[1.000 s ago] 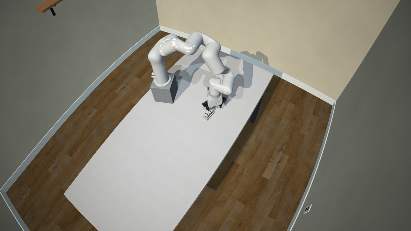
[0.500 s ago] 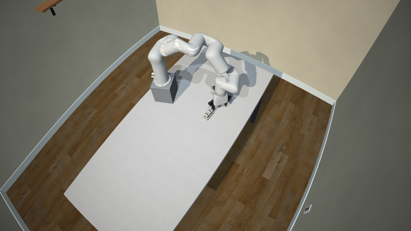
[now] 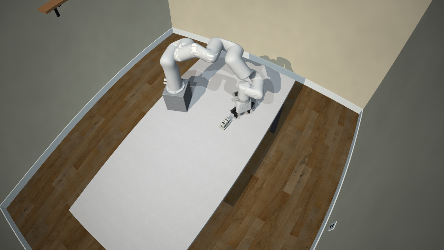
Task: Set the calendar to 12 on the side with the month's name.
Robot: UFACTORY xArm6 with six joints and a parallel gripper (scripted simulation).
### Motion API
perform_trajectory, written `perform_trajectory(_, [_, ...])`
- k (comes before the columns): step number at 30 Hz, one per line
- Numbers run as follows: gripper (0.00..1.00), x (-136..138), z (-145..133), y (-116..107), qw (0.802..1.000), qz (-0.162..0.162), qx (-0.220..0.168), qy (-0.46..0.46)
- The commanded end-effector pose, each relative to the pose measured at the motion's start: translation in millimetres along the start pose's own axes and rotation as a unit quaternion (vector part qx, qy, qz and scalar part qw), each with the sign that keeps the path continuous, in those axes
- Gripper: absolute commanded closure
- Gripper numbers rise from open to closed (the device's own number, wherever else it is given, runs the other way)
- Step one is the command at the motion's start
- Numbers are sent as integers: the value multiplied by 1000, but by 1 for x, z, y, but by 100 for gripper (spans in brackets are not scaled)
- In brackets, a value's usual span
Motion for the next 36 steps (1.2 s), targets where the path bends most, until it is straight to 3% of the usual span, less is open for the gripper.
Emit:
perform_trajectory(1, [0, 9, -4, -1, 1000, 1, 1, -27])
perform_trajectory(9, [0, 33, -10, -1, 1000, 1, 1, -29])
perform_trajectory(36, [0, 33, -10, 18, 1000, 1, 1, -29])
Point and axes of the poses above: the point where the finger pads meet when closed, its own y axis out along the fingers, its own x axis across the jaws, z = x × y, the point moved 3 cm from there along -y, back along the fingers, and after that the axes turned 7 degrees about -y, right-handed, at the moved point
